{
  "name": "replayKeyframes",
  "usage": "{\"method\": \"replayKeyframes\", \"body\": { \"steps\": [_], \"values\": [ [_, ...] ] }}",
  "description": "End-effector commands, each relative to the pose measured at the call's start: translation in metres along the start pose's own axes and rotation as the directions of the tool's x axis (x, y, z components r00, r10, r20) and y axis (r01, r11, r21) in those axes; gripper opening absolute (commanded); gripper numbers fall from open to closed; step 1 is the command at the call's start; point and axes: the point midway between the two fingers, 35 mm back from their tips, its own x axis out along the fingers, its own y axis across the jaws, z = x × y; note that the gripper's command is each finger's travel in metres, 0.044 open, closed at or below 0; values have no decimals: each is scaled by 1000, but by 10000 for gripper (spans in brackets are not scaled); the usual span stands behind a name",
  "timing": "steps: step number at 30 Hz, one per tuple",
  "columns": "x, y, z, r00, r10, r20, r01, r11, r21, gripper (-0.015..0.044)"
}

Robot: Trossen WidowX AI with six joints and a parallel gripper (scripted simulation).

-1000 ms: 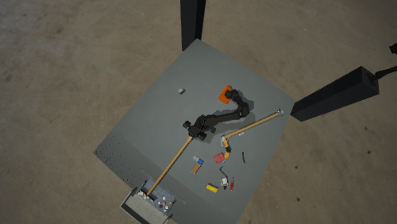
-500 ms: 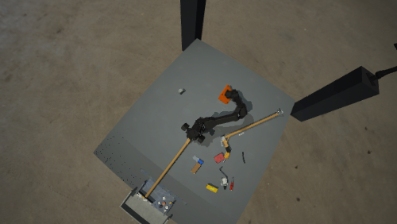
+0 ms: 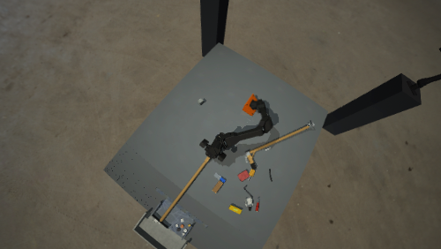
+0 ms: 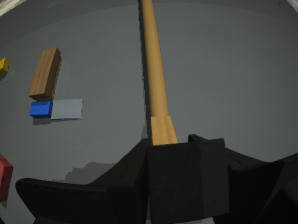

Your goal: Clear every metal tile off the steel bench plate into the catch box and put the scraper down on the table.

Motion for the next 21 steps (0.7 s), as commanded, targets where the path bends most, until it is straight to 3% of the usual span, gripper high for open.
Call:
{"method": "replayKeyframes", "body": {
  "steps": [1, 21],
  "values": [
    [0, 0, 0, 1000, 0, 0, 0, 1000, 0, 0],
    [-5, -1, -3, 1000, -2, 5, 2, 1000, -2, 0]
  ]
}}
